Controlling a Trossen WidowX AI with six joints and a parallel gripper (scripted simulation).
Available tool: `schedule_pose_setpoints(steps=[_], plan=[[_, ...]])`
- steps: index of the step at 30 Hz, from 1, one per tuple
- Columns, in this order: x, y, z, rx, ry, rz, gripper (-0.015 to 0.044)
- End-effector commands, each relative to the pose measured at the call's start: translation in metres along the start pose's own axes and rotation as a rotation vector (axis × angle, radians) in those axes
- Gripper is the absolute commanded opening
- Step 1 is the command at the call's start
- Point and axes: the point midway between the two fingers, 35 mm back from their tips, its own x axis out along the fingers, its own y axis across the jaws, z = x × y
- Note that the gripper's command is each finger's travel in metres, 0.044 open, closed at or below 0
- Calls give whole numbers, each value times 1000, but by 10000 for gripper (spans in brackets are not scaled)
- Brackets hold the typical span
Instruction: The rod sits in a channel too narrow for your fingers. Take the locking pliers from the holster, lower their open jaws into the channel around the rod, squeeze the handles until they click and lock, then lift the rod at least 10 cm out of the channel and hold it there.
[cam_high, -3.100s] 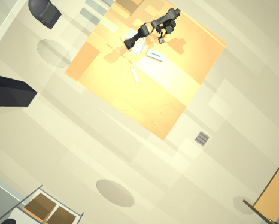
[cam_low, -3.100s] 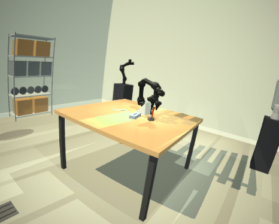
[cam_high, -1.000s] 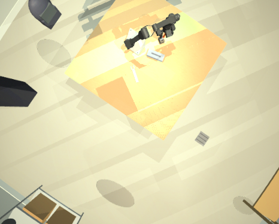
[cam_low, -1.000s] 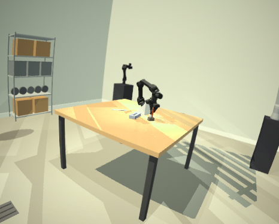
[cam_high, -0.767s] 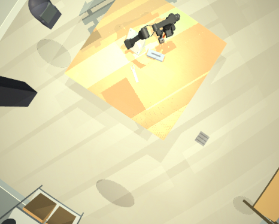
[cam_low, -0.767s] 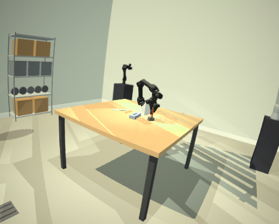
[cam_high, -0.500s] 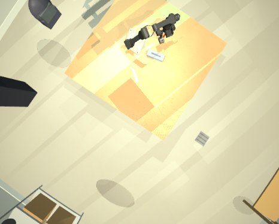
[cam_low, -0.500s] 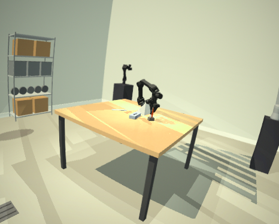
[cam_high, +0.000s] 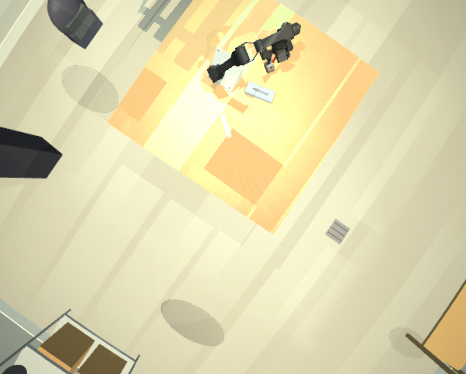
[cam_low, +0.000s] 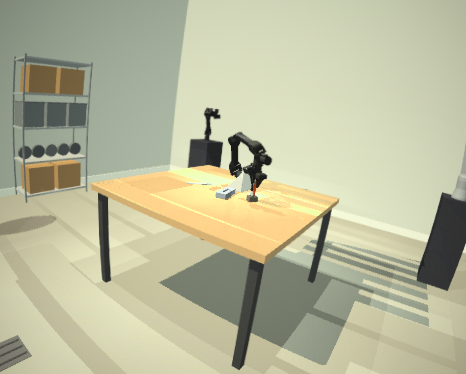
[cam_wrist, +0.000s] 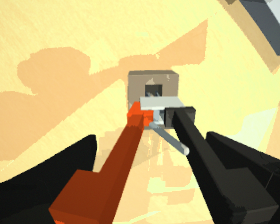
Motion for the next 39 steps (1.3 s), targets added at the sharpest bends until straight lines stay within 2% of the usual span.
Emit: schedule_pose_setpoints(steps=[1,12,13,21,39], plan=[[0,0,1,-4,-3,3,351],[0,0,1,-4,-3,3,337],[0,0,1,-4,-3,3,319],[-1,0,1,-3,-3,3,319],[-31,-1,0,-2,0,14,319]])
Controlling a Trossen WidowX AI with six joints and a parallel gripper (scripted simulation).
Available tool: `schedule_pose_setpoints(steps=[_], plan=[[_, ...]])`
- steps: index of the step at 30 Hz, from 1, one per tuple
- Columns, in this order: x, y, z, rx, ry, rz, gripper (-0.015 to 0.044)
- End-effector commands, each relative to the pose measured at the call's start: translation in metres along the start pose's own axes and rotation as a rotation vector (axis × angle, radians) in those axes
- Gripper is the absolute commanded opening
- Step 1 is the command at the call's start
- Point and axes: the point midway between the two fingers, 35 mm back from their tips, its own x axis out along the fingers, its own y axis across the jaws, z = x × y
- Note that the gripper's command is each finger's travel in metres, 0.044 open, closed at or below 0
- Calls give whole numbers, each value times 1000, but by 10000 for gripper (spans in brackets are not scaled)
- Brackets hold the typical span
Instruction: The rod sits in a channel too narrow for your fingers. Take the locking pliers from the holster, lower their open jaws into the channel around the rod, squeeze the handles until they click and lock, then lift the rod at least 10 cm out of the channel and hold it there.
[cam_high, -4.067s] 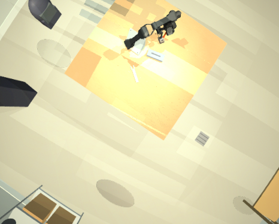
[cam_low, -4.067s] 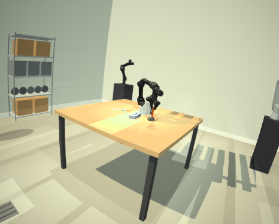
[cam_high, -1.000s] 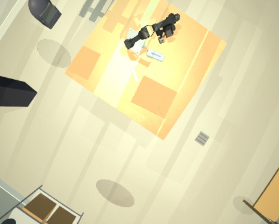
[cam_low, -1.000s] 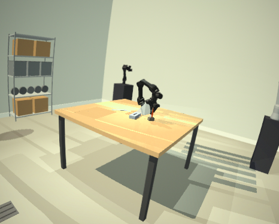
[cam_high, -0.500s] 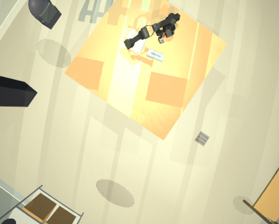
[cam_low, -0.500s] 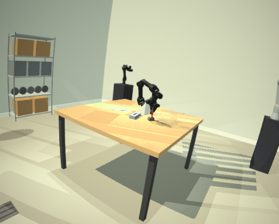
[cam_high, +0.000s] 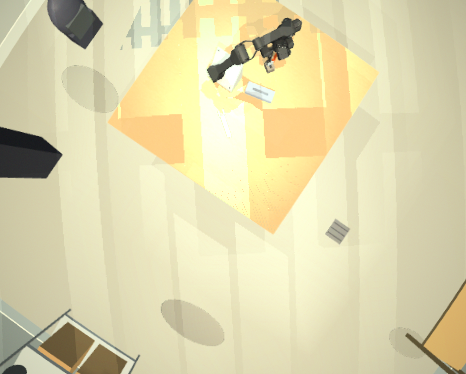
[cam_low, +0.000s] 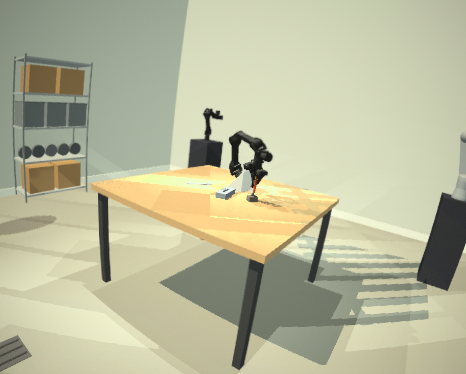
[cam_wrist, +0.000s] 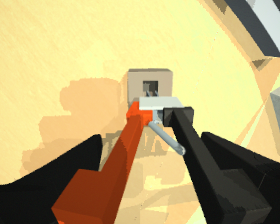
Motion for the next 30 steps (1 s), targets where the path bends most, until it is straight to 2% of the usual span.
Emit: schedule_pose_setpoints(steps=[1,30], plan=[[-11,0,0,9,4,14,319],[-23,-22,33,-166,6,18,319]])
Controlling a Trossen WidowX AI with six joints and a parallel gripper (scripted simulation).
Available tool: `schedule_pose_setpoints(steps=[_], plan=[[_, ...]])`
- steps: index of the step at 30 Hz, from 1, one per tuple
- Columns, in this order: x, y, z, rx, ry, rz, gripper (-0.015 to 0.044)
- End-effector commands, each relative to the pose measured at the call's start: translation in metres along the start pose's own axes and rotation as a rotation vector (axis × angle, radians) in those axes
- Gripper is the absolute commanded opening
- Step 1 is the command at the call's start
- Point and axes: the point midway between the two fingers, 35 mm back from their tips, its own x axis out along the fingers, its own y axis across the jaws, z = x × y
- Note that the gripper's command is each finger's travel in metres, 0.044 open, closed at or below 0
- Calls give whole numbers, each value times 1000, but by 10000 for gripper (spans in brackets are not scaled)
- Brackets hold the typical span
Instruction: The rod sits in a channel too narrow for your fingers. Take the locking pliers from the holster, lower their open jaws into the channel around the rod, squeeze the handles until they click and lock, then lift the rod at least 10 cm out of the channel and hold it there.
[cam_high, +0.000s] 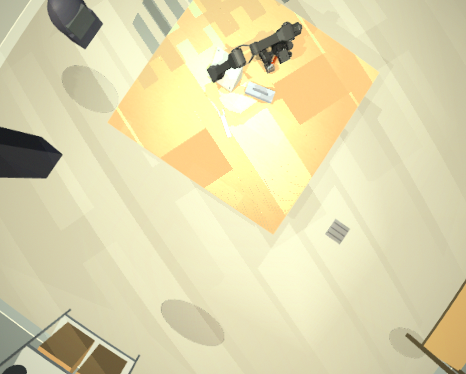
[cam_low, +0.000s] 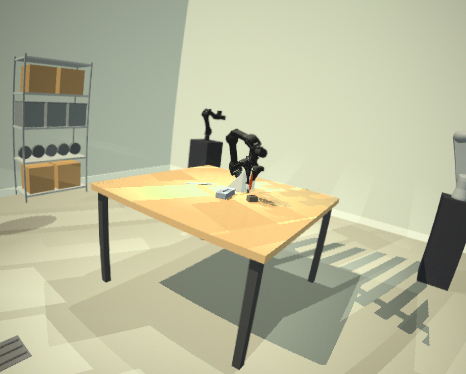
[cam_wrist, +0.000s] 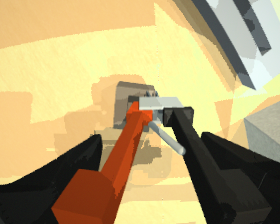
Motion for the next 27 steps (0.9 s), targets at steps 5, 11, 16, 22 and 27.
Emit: schedule_pose_setpoints(steps=[5,11,16,22,27], plan=[[-6,-11,12,-60,-4,11,319],[-7,-18,19,-106,-4,11,319],[-7,-24,25,-145,-3,10,319],[-8,-32,32,-191,-3,10,319],[-8,-38,37,-230,-3,9,319]])
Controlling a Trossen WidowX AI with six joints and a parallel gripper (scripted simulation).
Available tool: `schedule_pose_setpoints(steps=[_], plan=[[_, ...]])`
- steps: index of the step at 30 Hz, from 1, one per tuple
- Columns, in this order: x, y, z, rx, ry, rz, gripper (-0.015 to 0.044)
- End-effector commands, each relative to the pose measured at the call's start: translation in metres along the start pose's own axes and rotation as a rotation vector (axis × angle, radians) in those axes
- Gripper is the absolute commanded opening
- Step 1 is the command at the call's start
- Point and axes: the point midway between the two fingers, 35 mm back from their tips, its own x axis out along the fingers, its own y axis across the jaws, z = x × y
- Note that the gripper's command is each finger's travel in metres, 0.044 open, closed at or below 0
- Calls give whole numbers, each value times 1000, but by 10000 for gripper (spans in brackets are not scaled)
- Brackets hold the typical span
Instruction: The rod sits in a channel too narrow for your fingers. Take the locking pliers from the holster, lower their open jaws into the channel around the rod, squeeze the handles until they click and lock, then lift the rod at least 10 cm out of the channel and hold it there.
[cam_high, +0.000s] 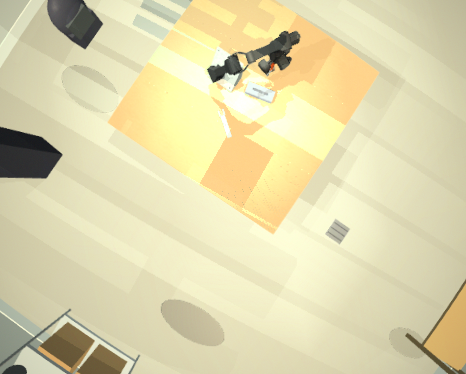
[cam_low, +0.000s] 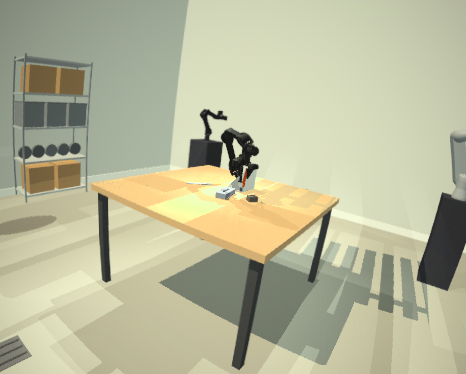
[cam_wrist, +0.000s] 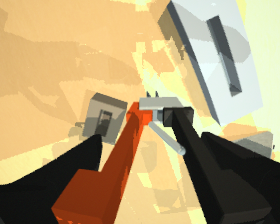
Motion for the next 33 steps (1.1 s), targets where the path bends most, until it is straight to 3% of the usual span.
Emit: schedule_pose_setpoints(steps=[1,33], plan=[[-4,-8,5,-29,-7,9,319],[-3,-57,26,-275,-5,2,319]])
